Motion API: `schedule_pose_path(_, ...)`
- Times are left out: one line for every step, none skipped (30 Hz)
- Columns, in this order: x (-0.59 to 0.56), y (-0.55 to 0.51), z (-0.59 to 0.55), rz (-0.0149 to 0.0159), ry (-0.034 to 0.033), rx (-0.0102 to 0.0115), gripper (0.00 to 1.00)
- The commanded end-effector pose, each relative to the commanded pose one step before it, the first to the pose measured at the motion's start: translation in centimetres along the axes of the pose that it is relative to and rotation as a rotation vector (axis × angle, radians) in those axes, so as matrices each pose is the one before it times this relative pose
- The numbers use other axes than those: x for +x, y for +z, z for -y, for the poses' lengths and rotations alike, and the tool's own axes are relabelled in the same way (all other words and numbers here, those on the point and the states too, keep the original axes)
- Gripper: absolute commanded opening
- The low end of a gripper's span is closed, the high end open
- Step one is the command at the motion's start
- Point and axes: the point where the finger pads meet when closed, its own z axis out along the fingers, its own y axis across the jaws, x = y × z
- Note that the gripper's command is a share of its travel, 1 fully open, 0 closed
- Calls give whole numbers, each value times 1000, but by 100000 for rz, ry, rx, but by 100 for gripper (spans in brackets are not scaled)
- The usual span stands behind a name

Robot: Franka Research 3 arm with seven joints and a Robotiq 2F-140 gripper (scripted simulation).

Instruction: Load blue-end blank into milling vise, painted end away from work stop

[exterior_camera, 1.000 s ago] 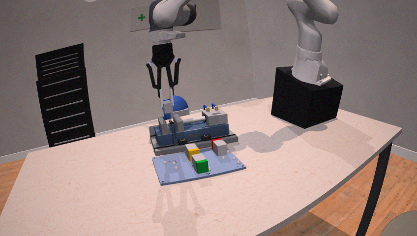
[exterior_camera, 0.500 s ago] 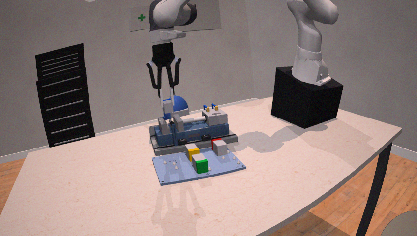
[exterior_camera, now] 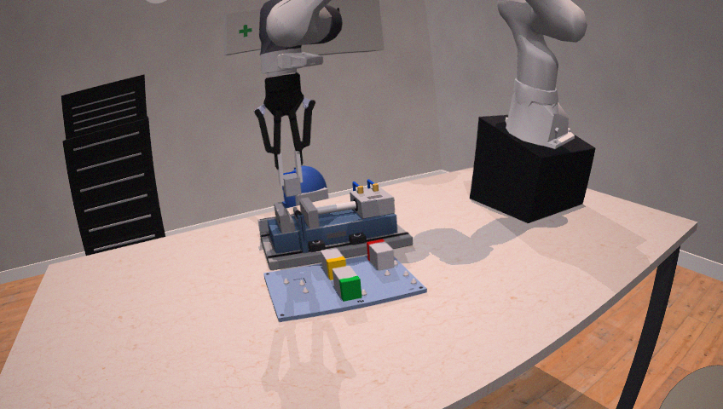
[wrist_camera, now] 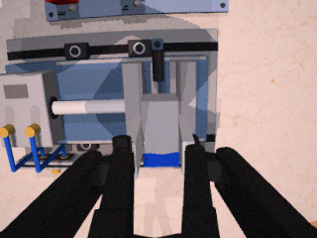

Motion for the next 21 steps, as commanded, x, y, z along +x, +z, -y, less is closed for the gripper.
schedule_pose_path(-106, -224, -130, 293, 68, -469, 0)
schedule_pose_path(101, 163, 108, -226, -53, 358, 0)
schedule_pose_path(-1, -47, -15, 57, 13, -90, 0)
schedule_pose_path(-1, -47, -15, 57, 13, -90, 0)
schedule_pose_path(-1, -47, -15, 57, 13, -90, 0)
schedule_pose_path(-1, -47, -15, 57, 13, -90, 0)
schedule_pose_path(0, 0, 0, 0, 0, 0, 0)
schedule_pose_path(0, 0, 0, 0, 0, 0, 0)
schedule_pose_path(0, 0, 0, 0, 0, 0, 0)
schedule_pose_path(0, 0, 0, 0, 0, 0, 0)
schedule_pose_path(0, 0, 0, 0, 0, 0, 0)
schedule_pose_path(0, 0, 0, 0, 0, 0, 0)
schedule_pose_path(0, 0, 0, 0, 0, 0, 0)
schedule_pose_path(0, 0, 0, 0, 0, 0, 0)
schedule_pose_path(0, 0, 0, 0, 0, 0, 0)
schedule_pose_path(0, 0, 0, 0, 0, 0, 0)
schedule_pose_path(0, 0, 0, 0, 0, 0, 0)
schedule_pose_path(0, 0, 0, 0, 0, 0, 0)
schedule_pose_path(121, 812, 139, -203, -123, 374, 0)
schedule_pose_path(26, 599, 9, 51, 31, -94, 0)
schedule_pose_path(26, 599, 10, 51, 31, -94, 0)
